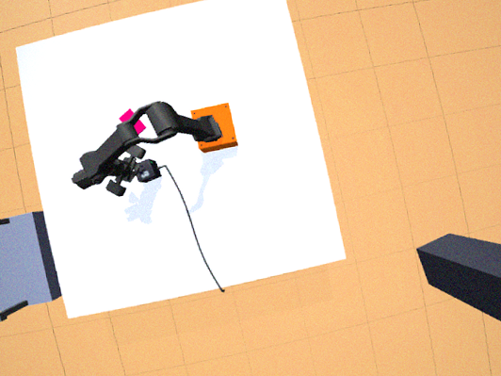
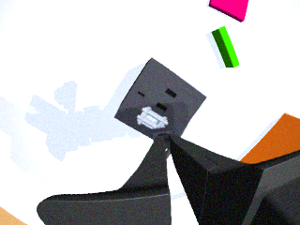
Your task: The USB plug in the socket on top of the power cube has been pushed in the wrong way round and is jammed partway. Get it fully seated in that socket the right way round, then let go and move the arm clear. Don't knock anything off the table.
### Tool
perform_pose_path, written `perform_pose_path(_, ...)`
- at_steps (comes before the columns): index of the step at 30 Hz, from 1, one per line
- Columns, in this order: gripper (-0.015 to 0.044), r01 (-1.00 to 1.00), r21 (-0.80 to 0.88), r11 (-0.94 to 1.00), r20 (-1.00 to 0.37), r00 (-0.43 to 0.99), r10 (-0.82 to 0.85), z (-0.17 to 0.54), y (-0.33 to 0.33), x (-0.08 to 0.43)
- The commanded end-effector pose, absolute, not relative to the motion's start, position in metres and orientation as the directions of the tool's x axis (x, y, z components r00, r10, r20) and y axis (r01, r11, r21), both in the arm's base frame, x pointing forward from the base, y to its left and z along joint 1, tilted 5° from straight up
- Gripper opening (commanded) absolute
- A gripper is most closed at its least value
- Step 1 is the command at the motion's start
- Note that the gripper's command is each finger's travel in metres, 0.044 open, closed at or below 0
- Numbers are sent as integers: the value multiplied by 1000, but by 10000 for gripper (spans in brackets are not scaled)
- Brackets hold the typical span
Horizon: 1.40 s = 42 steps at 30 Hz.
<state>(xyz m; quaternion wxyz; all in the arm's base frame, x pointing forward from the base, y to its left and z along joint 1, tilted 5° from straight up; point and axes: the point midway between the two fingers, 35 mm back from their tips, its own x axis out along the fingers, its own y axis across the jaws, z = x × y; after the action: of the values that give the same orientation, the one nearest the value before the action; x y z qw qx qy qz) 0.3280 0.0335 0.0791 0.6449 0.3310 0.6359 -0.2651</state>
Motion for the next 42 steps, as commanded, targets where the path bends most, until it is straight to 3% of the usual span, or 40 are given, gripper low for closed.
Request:
perform_pose_path(1, 0, 691, 91, 717, -996, 48, 79, 78, 33, 327)
perform_pose_path(22, 0, 213, 88, 973, -996, 49, 79, 79, 33, 327)
perform_pose_path(42, 0, -304, 61, 951, -996, 48, 79, 79, 33, 327)
